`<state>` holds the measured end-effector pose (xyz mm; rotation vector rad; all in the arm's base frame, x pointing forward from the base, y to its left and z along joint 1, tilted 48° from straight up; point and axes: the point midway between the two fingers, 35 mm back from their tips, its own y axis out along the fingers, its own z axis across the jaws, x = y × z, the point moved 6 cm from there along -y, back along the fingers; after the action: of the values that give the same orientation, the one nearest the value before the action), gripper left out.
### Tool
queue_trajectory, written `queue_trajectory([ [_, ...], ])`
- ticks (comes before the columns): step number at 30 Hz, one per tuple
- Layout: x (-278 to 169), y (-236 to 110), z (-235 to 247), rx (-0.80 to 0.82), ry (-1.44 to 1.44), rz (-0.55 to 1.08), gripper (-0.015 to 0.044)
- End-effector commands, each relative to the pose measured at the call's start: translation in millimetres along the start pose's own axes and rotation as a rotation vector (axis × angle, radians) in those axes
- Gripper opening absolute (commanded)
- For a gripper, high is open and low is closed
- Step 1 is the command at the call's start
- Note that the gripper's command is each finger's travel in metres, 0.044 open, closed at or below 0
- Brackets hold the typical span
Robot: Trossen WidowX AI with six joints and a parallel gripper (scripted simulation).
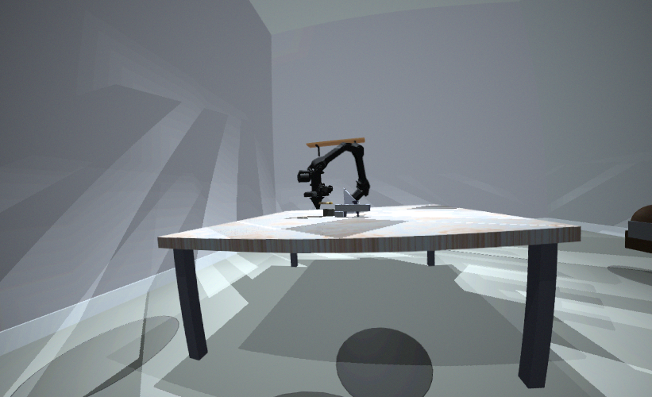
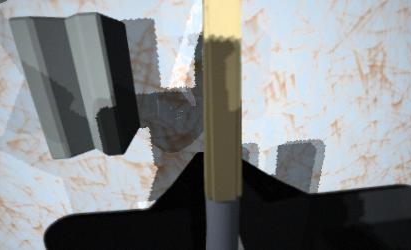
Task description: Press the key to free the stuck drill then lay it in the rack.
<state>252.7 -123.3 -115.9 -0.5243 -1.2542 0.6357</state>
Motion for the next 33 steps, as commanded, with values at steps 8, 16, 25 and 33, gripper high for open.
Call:
queue_trajectory([
  [8, 0.8, -4.3, -1.0, -0.003, -0.006, 0.005, 0.0000],
  [16, 1.0, -5.6, -1.2, -0.003, -0.006, 0.005, 0.0000],
  [25, 1.2, -7.1, -1.5, -0.003, -0.006, 0.005, 0.0000],
  [33, 1.4, -8.4, -1.8, -0.003, -0.006, 0.005, 0.0000],
])
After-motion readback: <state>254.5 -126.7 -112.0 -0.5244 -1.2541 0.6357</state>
